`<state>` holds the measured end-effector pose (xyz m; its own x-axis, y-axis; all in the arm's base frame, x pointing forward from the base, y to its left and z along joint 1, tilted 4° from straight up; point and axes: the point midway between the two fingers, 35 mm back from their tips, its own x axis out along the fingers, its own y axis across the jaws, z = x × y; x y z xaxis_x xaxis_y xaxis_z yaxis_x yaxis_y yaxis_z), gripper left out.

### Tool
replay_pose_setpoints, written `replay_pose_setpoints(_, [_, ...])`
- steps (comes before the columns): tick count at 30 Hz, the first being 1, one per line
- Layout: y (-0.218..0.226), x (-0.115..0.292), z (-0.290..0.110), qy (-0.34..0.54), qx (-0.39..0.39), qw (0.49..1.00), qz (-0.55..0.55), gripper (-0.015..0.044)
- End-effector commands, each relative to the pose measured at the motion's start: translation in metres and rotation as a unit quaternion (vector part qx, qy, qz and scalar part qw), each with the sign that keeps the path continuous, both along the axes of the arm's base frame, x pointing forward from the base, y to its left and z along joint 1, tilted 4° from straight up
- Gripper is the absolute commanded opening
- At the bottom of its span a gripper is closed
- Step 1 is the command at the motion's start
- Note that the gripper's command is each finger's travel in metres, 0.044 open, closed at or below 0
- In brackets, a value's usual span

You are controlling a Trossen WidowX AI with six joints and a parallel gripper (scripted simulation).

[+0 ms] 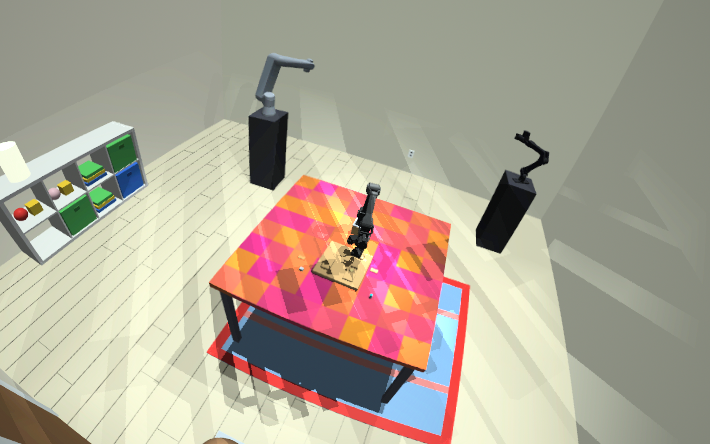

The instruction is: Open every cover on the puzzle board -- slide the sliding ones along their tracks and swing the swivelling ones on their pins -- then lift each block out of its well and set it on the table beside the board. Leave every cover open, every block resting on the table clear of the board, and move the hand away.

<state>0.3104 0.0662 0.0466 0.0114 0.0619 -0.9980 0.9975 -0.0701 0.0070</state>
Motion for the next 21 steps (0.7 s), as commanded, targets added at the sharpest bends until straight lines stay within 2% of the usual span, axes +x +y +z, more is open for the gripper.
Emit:
replay_pose_setpoints(1, [0.001, 0.000, 0.000, -0.001, 0.002, 1.000, -0.002, 0.0000])
replay_pose_setpoints(21, [0.002, 0.002, -0.017, -0.001, 0.002, 1.000, -0.002, 0.0000])
